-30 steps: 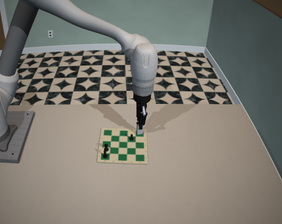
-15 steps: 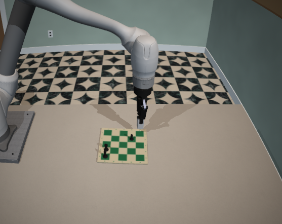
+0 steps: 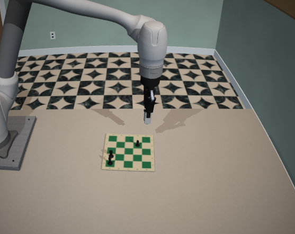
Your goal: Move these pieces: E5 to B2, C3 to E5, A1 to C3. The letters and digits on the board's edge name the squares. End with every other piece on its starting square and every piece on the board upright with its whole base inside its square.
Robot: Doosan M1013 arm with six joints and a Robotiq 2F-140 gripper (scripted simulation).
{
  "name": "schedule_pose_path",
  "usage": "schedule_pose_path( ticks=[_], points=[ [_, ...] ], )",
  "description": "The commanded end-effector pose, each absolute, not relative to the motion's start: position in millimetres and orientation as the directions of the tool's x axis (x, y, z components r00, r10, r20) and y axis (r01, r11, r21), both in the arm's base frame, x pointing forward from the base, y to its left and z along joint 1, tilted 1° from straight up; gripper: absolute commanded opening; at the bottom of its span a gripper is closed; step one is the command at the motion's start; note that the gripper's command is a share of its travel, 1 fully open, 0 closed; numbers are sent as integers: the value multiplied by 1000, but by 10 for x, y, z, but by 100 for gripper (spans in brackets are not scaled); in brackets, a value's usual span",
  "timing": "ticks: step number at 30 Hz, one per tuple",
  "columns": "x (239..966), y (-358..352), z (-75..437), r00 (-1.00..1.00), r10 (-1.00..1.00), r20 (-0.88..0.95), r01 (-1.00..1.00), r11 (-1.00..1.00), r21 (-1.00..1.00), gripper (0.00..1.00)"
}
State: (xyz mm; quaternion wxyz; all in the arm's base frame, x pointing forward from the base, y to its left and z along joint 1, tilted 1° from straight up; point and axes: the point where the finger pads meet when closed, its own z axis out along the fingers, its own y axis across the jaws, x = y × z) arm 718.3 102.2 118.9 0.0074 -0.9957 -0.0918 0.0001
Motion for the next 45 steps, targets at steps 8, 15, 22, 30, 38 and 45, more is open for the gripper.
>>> schedule_pose_path(
  ticks=[8, 15, 22, 30, 38, 45],
  points=[
    [7061, 874, 1202, 959, 284, 3, 284, -959, -15, 0],
    [6659, 447, 1201, 820, 572, 7, 572, -820, -13, 0],
    [6425, 236, 1192, 708, 706, 9, 706, -708, -11, 0],
    [6425, 236, 1192, 708, 706, 9, 706, -708, -11, 0],
    [6425, 237, 1136, 708, 706, 9, 706, -708, -12, 0],
    [6424, 238, 972, 708, 706, 9, 706, -708, -12, 0]
  ],
)
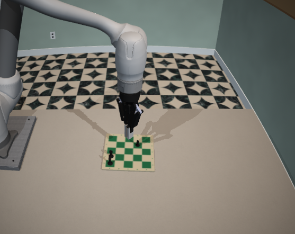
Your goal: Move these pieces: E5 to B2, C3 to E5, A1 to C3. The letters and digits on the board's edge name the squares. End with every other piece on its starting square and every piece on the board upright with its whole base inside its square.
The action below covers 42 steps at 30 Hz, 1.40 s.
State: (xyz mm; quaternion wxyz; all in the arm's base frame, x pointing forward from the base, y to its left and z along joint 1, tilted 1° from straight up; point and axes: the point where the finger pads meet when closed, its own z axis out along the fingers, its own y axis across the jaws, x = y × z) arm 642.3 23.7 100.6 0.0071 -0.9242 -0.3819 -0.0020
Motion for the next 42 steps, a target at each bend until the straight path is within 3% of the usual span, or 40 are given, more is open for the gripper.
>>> schedule_pose_path(
  ticks=[1, 15, 42],
  points=[
    [6424, 238, 928, 708, 706, 9, 706, -708, -12, 0],
    [6423, 243, 323, 708, 706, 9, 706, -708, -12, 0],
    [6423, 243, 233, 708, 706, 9, 706, -708, -12, 0]
  ],
)
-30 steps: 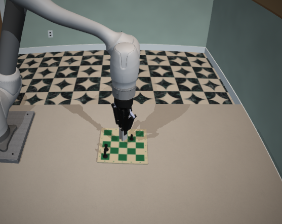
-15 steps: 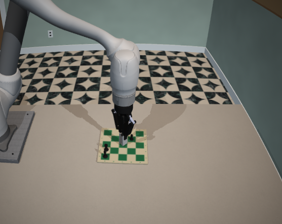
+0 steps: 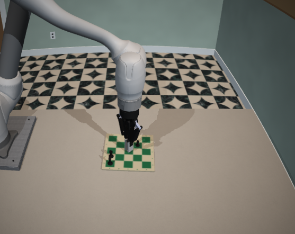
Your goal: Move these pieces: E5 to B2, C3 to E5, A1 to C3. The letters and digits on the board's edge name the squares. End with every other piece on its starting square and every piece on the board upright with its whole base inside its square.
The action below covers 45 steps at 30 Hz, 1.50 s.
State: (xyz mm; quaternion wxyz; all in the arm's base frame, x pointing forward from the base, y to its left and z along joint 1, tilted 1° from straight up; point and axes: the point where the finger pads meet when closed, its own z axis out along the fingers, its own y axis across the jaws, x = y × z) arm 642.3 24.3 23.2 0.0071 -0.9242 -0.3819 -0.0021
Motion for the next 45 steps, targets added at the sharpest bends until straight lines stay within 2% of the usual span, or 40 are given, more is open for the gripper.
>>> schedule_pose_path(
  ticks=[1, 45],
  points=[
    [6423, 243, 233, 708, 706, 9, 706, -708, -12, 0],
    [6423, 244, 194, 708, 706, 9, 706, -708, -12, 0]
  ],
)
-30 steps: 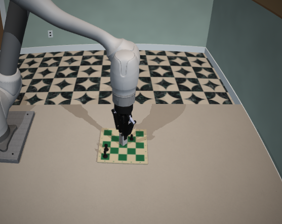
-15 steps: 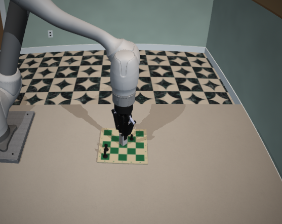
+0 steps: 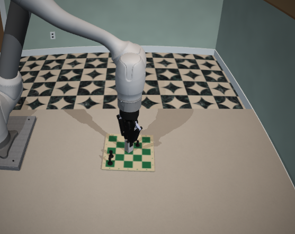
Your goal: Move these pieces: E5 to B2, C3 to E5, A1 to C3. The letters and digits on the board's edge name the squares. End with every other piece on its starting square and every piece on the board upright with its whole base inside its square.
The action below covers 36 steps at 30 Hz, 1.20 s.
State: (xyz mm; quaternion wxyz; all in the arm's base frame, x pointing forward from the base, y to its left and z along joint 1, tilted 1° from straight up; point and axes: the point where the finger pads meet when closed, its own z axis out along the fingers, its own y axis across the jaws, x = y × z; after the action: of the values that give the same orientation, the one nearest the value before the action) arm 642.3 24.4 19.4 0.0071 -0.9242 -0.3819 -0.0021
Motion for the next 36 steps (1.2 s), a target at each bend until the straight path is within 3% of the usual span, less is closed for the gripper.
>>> schedule_pose_path(
  ticks=[1, 35, 36],
  points=[
    [6423, 244, 194, 708, 706, 9, 706, -708, -12, 0],
    [6423, 244, 194, 708, 706, 9, 706, -708, -12, 0],
    [6423, 244, 194, 708, 706, 9, 706, -708, -12, 4]
  ],
)
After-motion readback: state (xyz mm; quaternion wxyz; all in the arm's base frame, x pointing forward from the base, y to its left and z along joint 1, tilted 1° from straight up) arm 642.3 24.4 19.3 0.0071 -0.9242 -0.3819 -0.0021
